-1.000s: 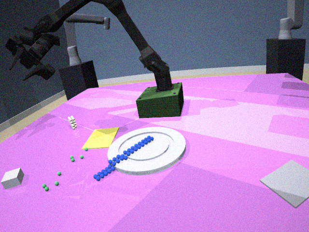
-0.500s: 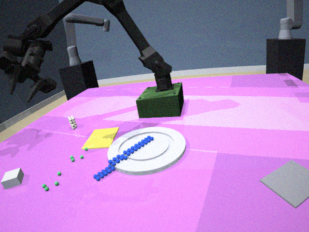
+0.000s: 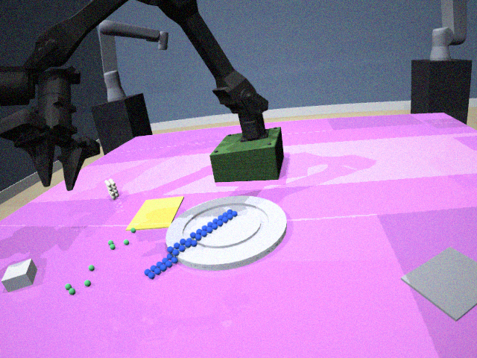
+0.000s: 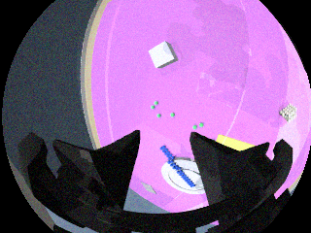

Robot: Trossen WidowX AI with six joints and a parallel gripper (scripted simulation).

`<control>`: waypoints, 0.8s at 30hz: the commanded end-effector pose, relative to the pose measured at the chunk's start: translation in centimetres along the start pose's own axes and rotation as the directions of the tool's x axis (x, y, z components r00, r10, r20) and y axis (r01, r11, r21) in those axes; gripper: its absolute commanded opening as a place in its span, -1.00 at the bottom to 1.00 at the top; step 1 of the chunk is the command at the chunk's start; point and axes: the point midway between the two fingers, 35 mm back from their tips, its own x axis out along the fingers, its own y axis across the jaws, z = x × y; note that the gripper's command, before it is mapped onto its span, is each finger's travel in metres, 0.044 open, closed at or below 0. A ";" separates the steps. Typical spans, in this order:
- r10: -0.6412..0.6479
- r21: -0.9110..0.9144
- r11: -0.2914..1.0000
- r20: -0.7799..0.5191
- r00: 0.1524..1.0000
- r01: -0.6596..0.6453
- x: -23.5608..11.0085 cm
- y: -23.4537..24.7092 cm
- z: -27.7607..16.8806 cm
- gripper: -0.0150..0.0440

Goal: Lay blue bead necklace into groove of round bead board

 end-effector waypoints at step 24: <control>-0.520 -0.702 0.577 0.078 0.850 0.417 9.6 -1.0 -17.1 0.36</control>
